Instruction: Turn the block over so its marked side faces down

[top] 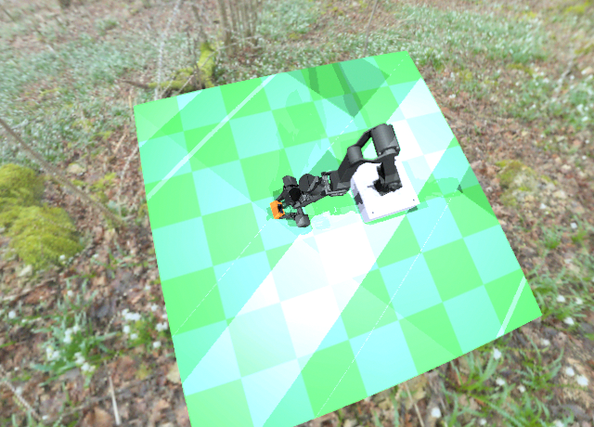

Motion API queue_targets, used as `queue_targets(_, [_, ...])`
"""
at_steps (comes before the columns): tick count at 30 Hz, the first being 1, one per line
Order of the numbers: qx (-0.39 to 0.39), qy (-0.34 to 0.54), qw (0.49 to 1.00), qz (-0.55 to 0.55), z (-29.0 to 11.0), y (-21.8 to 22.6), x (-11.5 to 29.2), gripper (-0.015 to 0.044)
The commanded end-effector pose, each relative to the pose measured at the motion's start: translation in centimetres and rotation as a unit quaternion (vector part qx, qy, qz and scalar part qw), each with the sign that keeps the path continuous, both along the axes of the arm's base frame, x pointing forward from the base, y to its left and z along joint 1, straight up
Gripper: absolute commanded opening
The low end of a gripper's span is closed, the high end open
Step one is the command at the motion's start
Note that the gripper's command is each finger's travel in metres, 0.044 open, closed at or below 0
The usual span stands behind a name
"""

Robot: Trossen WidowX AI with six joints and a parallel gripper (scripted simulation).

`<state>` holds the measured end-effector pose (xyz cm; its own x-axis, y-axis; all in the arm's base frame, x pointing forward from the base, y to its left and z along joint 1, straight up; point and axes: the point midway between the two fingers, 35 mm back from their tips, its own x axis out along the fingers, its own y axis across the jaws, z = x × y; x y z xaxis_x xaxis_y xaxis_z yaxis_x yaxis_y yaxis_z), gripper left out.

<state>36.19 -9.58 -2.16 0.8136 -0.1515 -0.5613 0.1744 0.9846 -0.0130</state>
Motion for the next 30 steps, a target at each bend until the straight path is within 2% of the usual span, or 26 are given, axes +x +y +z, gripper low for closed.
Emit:
queue_targets(1, [0.000,-0.015,1.000,-0.001,-0.5,0.2,-0.5,0.0000])
queue_targets(16, [-0.020,-0.098,0.995,0.008,-0.2,0.7,-2.4,0.0000])
queue_targets(30, [-0.021,-0.102,0.995,0.008,-0.1,0.8,-2.5,0.0000])
